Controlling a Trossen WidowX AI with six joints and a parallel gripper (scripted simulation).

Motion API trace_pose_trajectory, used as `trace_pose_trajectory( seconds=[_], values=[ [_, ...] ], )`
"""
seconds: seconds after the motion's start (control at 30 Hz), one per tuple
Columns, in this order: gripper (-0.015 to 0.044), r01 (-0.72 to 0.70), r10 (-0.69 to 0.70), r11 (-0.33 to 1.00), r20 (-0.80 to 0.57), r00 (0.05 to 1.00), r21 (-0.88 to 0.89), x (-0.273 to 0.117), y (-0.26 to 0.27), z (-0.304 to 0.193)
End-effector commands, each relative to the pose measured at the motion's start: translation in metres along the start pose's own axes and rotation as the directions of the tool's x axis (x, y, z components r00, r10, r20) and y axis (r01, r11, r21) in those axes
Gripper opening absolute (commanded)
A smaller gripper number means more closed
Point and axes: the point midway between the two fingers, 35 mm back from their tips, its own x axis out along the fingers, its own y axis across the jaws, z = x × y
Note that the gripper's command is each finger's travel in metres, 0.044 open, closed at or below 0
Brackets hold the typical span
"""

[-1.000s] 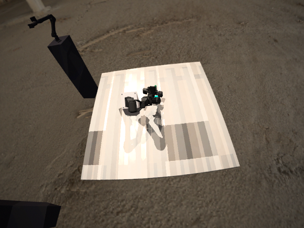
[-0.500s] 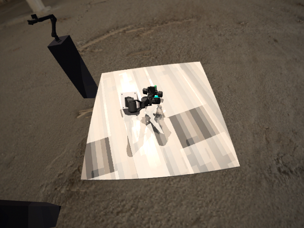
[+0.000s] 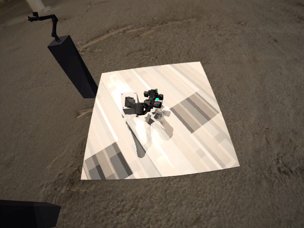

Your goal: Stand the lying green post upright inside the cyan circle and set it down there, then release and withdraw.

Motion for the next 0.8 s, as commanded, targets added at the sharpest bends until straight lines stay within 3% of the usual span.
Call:
trace_pose_trajectory(
  seconds=[0.0,0.77],
  values=[
    [0.0023,-0.003,0.003,1.000,0.003,1.000,0.004,0.001,0.001,-0.013],
    [0.0023,0.001,-0.001,1.000,0.006,1.000,0.006,0.009,0.006,-0.068]
  ],
)
